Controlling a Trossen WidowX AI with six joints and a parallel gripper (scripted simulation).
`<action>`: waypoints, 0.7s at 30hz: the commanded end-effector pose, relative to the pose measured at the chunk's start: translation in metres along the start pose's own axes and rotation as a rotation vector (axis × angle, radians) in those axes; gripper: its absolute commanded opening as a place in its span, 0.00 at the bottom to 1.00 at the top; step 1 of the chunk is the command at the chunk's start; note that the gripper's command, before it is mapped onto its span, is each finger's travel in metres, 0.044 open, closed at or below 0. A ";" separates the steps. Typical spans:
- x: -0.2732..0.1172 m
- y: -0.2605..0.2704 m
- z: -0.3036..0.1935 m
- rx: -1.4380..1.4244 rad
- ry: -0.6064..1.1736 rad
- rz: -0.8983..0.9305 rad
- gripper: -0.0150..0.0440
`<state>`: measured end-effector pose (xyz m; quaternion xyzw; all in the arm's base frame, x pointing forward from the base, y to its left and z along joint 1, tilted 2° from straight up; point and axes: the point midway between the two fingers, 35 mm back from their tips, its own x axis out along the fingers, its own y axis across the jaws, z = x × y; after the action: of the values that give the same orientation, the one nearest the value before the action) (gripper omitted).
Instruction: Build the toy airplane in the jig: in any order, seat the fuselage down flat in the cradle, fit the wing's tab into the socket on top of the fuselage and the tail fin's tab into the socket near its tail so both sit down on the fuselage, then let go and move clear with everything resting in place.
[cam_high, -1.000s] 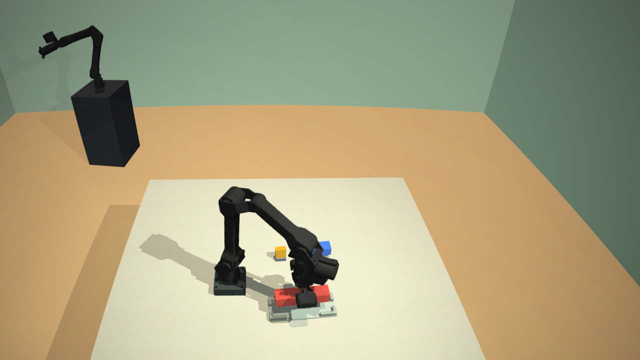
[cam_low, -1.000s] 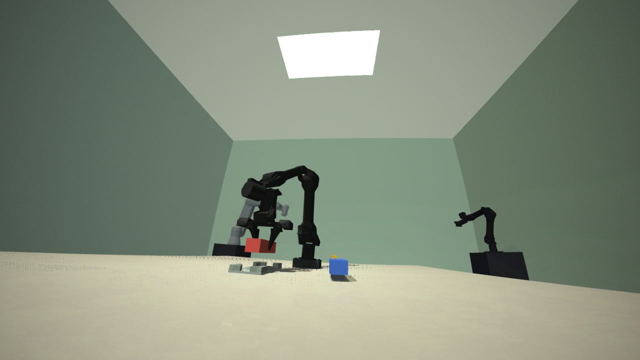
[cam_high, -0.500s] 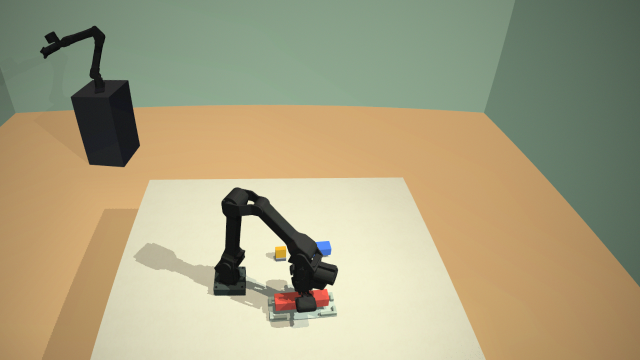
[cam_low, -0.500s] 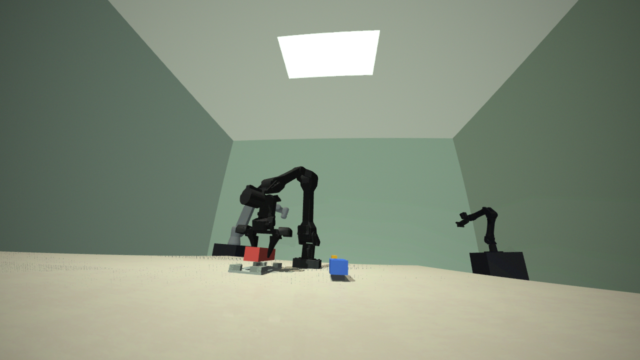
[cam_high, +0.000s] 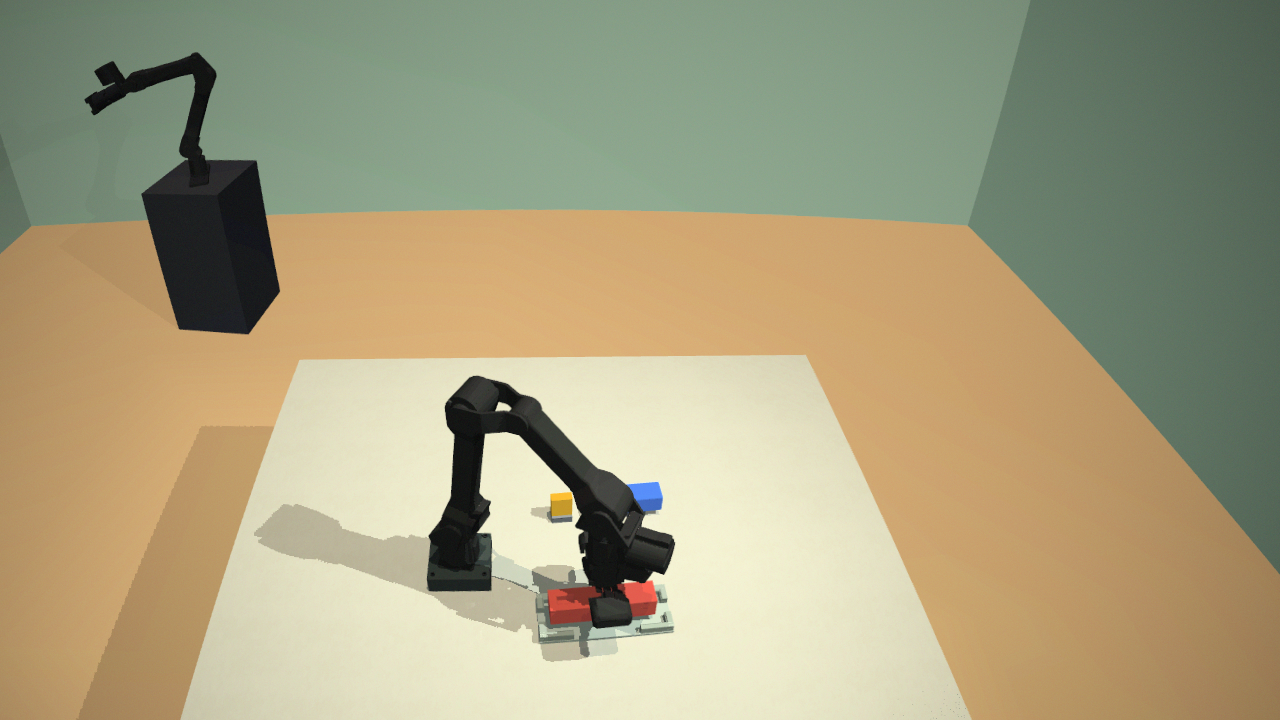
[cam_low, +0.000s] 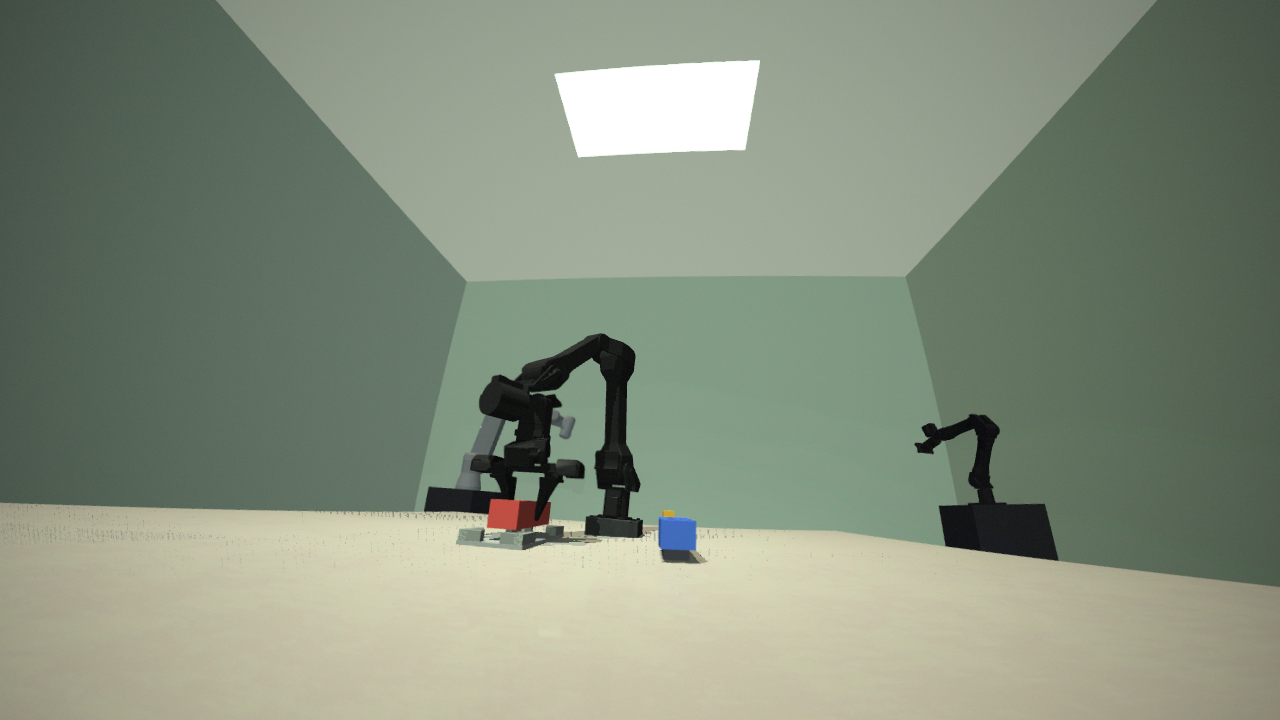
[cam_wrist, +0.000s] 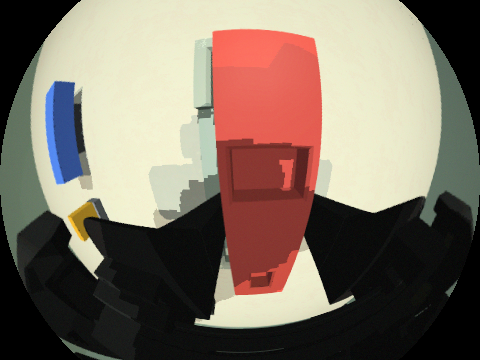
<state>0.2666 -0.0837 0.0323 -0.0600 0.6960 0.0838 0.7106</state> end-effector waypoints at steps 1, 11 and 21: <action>0.000 0.000 0.000 0.000 -0.001 0.000 0.35; 0.000 0.000 0.000 0.000 -0.001 0.000 0.71; 0.000 0.000 0.000 0.000 -0.001 0.000 1.00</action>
<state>0.2666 -0.0837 0.0325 -0.0600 0.6959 0.0837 0.7107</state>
